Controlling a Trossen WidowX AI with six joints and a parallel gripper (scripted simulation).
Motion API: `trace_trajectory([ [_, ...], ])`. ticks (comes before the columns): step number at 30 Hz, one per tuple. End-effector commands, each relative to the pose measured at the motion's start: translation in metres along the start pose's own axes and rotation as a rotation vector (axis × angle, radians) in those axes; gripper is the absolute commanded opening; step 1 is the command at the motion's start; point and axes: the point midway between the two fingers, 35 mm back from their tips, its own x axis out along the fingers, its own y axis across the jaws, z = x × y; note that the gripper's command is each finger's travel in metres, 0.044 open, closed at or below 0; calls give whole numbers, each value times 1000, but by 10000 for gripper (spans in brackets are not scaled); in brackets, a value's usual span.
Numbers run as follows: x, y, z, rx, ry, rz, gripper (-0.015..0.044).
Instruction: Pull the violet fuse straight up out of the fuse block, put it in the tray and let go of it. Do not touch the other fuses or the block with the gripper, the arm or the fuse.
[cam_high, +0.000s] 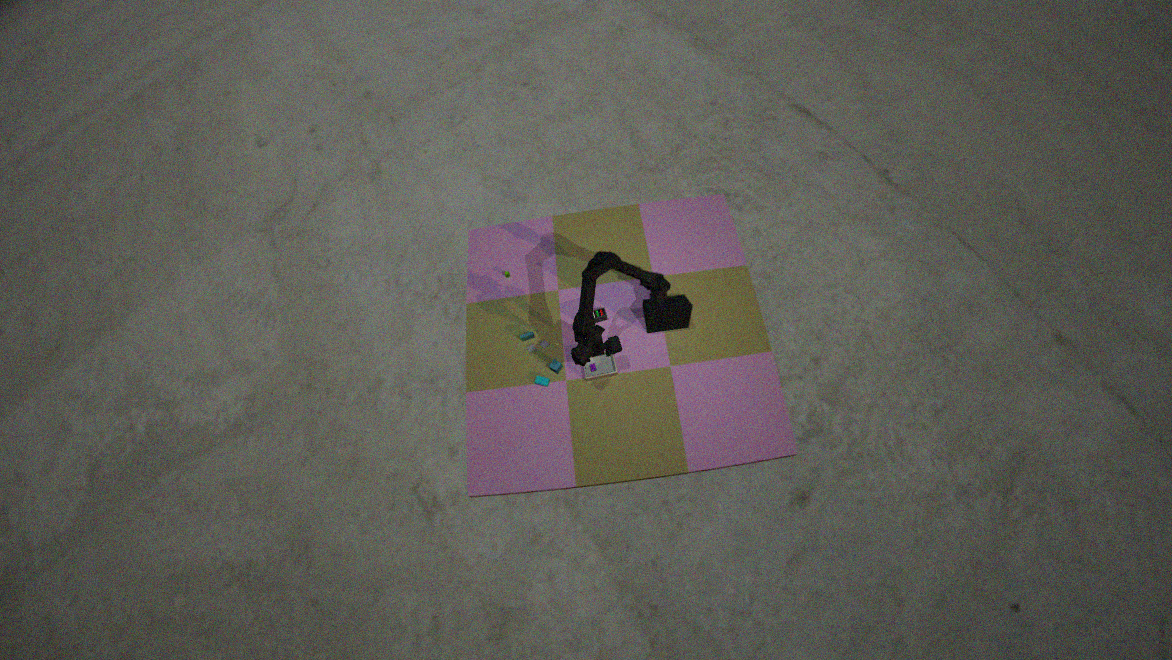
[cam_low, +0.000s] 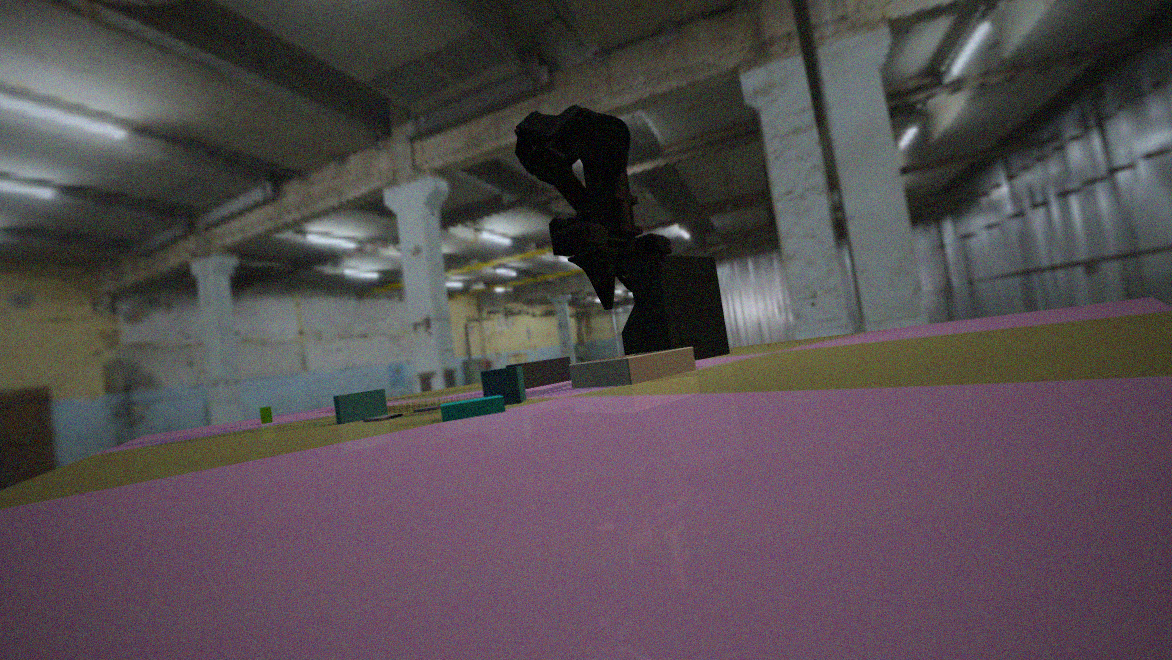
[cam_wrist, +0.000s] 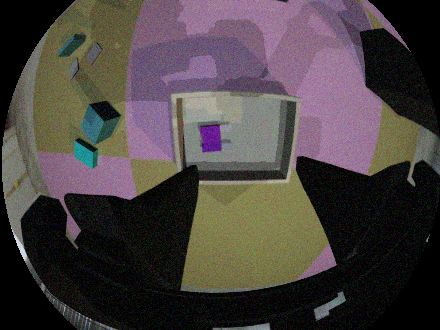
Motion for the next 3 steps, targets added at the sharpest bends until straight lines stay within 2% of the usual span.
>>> trace_trajectory([
  [1,0,0,0,0,0,0,330],
  [3,0,0,0,0,0,0,330],
])
